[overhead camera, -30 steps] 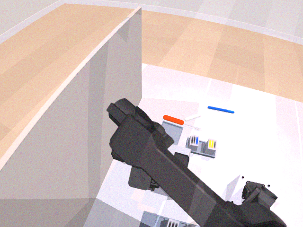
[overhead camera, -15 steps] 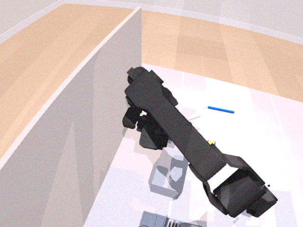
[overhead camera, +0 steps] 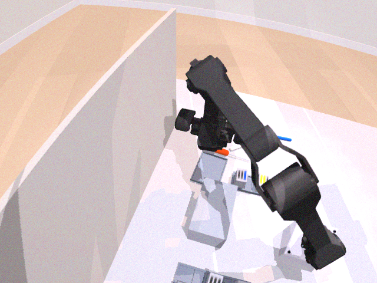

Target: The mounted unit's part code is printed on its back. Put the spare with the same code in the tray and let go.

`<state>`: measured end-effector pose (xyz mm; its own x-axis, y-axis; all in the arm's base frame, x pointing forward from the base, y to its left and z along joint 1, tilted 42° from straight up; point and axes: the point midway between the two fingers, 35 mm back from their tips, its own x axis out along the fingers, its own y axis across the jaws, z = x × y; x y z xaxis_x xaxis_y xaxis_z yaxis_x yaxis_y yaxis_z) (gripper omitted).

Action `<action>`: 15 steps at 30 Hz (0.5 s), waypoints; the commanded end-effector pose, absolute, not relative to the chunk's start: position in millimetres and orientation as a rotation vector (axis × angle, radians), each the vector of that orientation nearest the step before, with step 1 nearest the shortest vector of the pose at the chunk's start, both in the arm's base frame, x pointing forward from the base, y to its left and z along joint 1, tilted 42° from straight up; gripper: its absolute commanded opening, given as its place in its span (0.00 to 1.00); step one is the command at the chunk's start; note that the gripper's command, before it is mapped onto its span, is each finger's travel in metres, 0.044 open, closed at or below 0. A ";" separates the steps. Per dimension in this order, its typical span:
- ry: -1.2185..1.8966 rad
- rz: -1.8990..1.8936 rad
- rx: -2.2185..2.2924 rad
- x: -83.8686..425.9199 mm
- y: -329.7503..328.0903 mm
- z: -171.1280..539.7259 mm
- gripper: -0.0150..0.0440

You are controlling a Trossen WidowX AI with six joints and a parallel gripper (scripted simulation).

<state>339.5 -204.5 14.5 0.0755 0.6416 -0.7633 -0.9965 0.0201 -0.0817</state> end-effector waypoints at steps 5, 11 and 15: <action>0.610 1.410 -0.738 329.1 -227.8 -9.0 0.25; 0.611 1.410 -0.738 329.7 -226.2 -11.3 0.25; 0.611 1.410 -0.738 330.6 -224.5 -14.0 0.25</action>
